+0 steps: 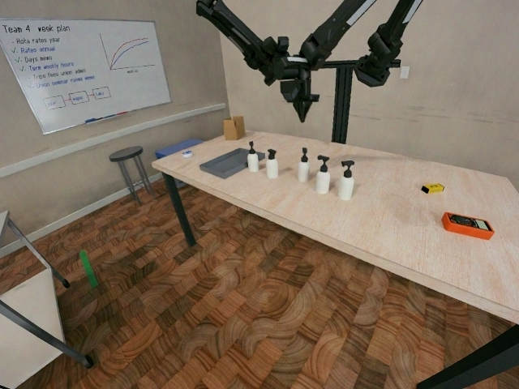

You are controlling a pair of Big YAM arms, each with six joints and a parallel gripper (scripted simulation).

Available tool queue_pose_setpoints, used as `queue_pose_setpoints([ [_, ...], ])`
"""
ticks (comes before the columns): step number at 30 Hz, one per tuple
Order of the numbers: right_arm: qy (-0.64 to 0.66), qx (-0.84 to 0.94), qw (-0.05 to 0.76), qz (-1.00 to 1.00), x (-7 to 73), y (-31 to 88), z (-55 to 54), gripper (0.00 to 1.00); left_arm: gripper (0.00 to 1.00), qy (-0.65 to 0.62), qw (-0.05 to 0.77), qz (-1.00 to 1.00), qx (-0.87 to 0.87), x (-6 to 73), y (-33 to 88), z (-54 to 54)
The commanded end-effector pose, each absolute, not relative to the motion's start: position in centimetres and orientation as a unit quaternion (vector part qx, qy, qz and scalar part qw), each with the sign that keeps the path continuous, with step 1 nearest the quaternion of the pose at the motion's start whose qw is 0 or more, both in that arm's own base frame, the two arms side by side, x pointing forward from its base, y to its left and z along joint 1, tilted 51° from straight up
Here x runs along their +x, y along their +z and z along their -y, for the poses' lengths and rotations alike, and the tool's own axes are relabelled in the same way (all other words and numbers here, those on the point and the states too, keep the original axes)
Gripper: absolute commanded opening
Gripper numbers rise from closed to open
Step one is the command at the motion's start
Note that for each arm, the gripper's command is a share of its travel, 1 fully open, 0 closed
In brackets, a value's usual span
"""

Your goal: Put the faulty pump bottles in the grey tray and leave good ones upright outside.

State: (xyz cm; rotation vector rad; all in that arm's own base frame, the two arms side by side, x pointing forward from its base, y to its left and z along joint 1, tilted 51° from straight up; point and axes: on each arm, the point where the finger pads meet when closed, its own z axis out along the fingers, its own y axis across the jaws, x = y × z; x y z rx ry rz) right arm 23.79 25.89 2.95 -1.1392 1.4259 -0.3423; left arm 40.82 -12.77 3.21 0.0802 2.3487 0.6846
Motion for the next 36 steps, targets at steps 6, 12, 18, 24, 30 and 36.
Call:
queue_pose_setpoints([
  [6, -0.154, -0.512, 0.582, -0.613, 26.6, 1.3, -30.3, 0.00, 0.00, 0.272, 0.342, -0.898, 0.047, 43.5, 4.3, 7.2],
  [12, -0.145, -0.525, 0.575, -0.611, 28.6, 0.8, -34.3, 0.00, 0.00, 0.267, 0.346, -0.899, 0.031, 45.8, 4.7, 1.5],
  [18, -0.141, -0.522, 0.578, -0.611, 29.0, 1.1, -34.8, 0.00, 0.00, 0.262, 0.345, -0.901, 0.023, 46.7, 4.4, 0.1],
  [24, -0.142, -0.523, 0.576, -0.612, 28.9, 1.0, -34.6, 0.00, 0.00, 0.254, 0.351, -0.901, 0.017, 46.8, 4.4, 0.5],
  [30, -0.134, -0.522, 0.583, -0.607, 28.3, 1.4, -35.1, 0.00, 0.00, 0.259, 0.341, -0.903, 0.018, 47.8, 3.5, -0.4],
  [36, -0.134, -0.522, 0.583, -0.607, 28.3, 1.4, -35.1, 0.00, 0.00, 0.259, 0.341, -0.903, 0.018, 48.8, 2.5, -1.1],
])
